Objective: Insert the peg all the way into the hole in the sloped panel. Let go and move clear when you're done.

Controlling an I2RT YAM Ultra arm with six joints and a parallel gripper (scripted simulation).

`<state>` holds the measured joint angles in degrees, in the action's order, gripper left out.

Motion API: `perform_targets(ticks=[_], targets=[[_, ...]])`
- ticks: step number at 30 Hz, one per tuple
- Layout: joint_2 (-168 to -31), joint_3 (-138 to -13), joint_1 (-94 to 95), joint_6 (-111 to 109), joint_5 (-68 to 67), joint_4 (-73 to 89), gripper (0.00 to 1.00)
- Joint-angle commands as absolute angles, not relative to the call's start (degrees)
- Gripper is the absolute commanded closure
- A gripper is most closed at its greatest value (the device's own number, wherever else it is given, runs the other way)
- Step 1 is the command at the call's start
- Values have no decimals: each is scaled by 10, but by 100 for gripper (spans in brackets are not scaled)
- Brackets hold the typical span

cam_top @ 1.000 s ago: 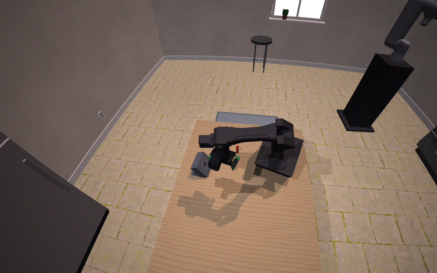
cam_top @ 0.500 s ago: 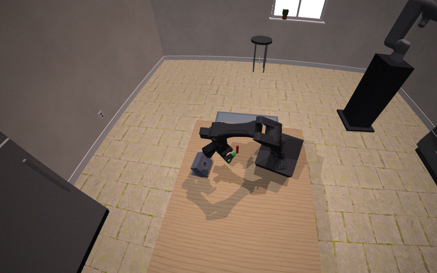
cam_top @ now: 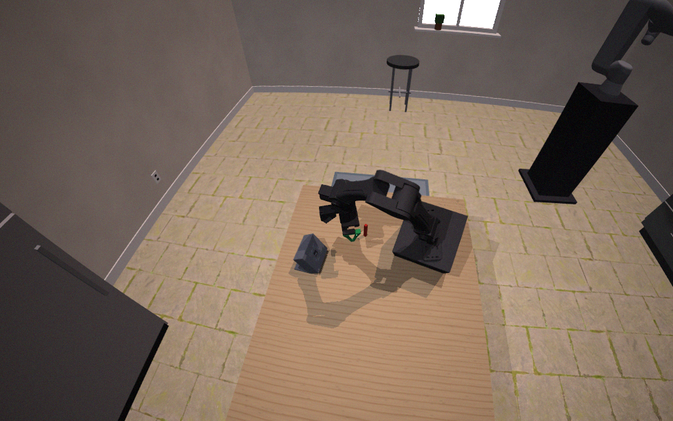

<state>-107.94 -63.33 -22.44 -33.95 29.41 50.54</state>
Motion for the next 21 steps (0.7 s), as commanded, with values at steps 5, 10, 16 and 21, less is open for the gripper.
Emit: perform_targets(ticks=[5,10,16,21], targets=[[-1116,-594,-275,-228,290,423,0],[-1153,-564,-311,-159,286,375,0],[-1191,-535,-348,-89,282,325,0],[-1221,-510,-377,-31,279,283,0]])
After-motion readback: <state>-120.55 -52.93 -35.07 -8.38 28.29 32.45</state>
